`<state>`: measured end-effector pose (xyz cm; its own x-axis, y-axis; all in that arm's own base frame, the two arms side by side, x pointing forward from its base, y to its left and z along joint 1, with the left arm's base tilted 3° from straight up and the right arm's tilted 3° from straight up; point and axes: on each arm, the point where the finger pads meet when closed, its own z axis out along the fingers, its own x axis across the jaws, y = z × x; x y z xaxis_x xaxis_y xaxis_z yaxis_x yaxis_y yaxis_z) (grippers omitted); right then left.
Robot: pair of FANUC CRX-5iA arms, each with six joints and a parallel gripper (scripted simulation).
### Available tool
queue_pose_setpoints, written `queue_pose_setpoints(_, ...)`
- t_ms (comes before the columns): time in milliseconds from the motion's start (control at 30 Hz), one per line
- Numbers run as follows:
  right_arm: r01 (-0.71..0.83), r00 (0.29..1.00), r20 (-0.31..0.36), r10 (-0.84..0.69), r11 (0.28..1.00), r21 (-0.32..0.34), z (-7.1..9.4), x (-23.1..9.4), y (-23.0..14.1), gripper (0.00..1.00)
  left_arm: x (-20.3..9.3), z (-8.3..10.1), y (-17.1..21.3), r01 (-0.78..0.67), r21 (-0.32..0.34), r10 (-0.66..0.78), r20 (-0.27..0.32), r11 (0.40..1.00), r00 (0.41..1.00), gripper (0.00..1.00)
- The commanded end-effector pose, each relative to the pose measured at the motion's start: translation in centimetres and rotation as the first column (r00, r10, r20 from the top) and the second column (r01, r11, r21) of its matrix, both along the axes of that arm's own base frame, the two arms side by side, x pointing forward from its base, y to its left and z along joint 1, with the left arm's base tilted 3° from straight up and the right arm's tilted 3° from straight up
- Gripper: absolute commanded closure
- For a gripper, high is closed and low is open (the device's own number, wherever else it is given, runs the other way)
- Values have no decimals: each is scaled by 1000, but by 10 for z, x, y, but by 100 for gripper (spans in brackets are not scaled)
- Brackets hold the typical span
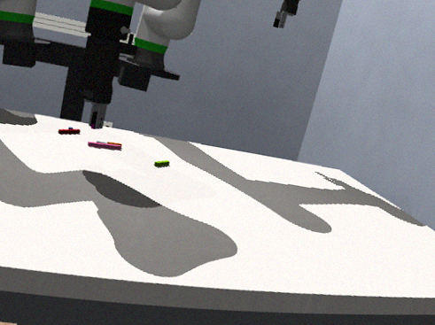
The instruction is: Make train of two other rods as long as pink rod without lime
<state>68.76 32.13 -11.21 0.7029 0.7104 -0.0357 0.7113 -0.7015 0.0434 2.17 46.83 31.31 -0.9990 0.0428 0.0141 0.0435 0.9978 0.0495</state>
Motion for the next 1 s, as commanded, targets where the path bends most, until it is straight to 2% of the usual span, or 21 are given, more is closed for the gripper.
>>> queue_pose_setpoints(0,0,1000,3,0,1000,1,-11,1,0,76,0,1,0,0,2,0,0,1000,1000,0)
queue_pose_setpoints(167,0,1000,3,0,1000,1,-33,2,-1,76,0,1,0,0,2,0,0,1000,1000,0)
queue_pose_setpoints(233,0,1000,3,0,1000,1,-33,2,-1,76,0,1,0,0,2,0,0,1000,1000,0)
queue_pose_setpoints(533,0,1000,3,0,1000,1,-64,2,-3,76,0,1,0,0,2,0,0,1000,1000,0)
queue_pose_setpoints(967,0,1000,3,0,1000,1,-70,2,-3,76,0,1,0,0,2,0,0,1000,1000,0)
